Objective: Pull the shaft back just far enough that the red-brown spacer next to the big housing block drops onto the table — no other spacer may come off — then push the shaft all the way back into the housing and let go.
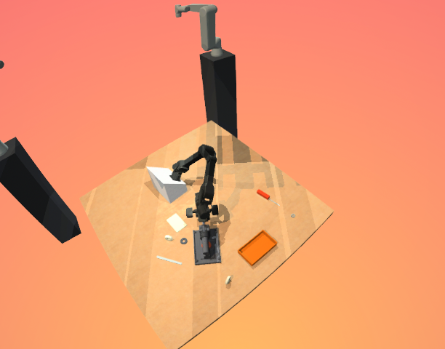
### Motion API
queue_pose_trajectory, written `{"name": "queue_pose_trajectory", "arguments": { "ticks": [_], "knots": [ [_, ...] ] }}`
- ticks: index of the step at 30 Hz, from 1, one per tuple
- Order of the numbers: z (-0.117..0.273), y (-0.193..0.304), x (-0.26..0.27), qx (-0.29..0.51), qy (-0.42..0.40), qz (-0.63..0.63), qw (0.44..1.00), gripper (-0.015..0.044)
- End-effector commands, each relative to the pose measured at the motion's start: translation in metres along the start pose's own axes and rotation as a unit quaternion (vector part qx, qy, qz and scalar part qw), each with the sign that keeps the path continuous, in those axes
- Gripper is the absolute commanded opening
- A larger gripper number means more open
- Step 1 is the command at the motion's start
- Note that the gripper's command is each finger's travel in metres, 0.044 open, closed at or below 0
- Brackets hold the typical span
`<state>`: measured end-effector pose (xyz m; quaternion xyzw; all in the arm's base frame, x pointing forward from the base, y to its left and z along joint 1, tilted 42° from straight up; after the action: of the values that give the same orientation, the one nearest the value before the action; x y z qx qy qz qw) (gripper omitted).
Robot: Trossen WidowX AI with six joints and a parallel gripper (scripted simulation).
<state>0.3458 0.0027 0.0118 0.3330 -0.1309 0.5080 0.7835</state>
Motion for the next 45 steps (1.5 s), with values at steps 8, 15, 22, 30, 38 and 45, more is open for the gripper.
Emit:
{"name": "queue_pose_trajectory", "arguments": {
  "ticks": [8, 15, 22, 30, 38, 45],
  "knots": [
    [0.001, -0.007, 0.0, -0.007, 0.001, 0.002, 1.0, 0.0],
    [0.002, -0.01, 0.0, -0.007, 0.001, 0.002, 1.0, 0.0],
    [0.002, -0.012, 0.0, -0.007, 0.001, 0.002, 1.0, 0.0],
    [0.002, -0.015, 0.0, -0.007, 0.001, 0.002, 1.0, 0.0],
    [0.002, -0.018, 0.0, -0.007, 0.001, 0.002, 1.0, 0.0],
    [0.002, -0.02, 0.0, -0.007, 0.001, 0.002, 1.0, 0.0]
  ]
}}
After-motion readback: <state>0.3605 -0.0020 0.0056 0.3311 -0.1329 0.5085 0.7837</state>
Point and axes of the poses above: the point midway between the two fingers, 35 mm back from their tips, its own z axis back along the fingers, its own x axis across the jaws, y = z × x, the point moved 8 cm from there along z, back along the fingers, and after that the axes turned 1 degree about z, right-handed, at the moved point
